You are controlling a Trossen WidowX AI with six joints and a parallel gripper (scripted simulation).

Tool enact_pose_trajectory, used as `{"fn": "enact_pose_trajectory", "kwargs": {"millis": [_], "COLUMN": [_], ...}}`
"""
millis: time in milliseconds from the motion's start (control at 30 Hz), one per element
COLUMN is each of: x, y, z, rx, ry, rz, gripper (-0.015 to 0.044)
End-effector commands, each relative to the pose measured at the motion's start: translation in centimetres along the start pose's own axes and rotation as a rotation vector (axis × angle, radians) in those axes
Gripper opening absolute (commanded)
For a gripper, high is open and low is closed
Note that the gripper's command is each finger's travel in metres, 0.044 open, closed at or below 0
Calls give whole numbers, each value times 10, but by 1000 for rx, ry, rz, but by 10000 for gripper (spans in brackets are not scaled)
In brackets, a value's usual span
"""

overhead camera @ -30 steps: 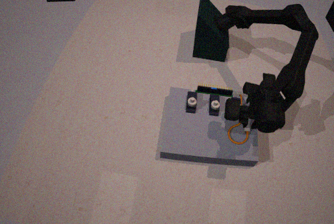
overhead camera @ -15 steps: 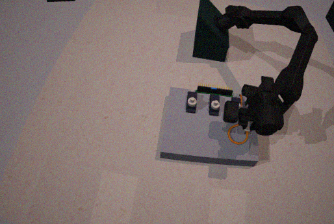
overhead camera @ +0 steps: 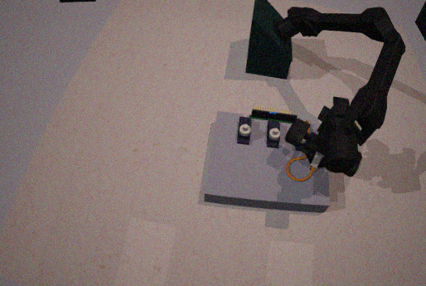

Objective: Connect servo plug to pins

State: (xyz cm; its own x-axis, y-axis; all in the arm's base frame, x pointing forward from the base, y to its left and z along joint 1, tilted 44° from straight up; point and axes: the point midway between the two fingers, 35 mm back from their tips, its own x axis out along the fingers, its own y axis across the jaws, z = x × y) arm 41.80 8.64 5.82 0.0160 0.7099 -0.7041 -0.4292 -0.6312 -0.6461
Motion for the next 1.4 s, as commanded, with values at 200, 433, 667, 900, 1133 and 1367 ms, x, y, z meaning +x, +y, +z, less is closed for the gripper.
{"fn": "enact_pose_trajectory", "kwargs": {"millis": [200, 433, 667, 900, 1133, 1367], "x": [-5, -7, -9, -12, -14, -16], "y": [-1, -1, -1, -1, -1, -1], "z": [0, 0, 0, 0, 0, 0], "rx": [350, 594, 837, 1081, 1324, 1568], "ry": [4, 5, 7, 8, 9, 9], "rz": [-5, -6, -7, -9, -11, -14], "gripper": [0, 0, 0, 0, 0, 0]}}
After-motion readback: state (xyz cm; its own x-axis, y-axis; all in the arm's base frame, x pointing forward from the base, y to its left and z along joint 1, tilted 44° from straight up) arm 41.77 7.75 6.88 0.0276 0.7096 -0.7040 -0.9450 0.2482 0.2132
